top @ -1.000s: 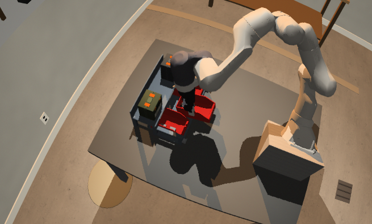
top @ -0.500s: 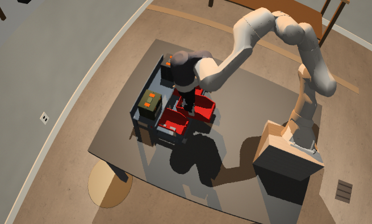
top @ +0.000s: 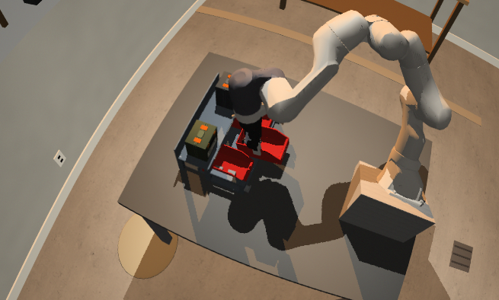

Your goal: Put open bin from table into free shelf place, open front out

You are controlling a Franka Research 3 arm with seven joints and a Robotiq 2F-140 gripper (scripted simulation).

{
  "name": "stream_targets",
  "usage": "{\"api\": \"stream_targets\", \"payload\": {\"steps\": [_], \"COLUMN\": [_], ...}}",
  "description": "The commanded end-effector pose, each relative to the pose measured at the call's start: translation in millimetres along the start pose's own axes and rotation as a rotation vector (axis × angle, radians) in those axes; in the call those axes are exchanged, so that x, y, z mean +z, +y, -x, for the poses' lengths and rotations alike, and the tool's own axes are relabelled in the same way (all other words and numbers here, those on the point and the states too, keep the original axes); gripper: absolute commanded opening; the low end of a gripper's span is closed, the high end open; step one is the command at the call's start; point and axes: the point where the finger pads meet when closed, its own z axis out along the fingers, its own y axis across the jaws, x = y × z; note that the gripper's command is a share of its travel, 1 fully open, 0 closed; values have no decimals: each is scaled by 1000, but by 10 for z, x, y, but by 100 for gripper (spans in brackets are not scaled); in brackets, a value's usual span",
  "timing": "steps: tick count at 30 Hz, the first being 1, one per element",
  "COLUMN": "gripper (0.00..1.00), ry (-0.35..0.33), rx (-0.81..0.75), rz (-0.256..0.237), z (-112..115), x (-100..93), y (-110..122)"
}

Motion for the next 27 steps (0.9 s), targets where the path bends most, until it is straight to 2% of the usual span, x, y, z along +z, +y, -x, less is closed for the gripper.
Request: {"api": "stream_targets", "payload": {"steps": [1, 27], "gripper": [0, 0], "ry": [-2, -2], "rx": [-5, -5], "rz": [2, 2], "z": [13, 24], "x": [-12, 54], "y": [8, 9]}}
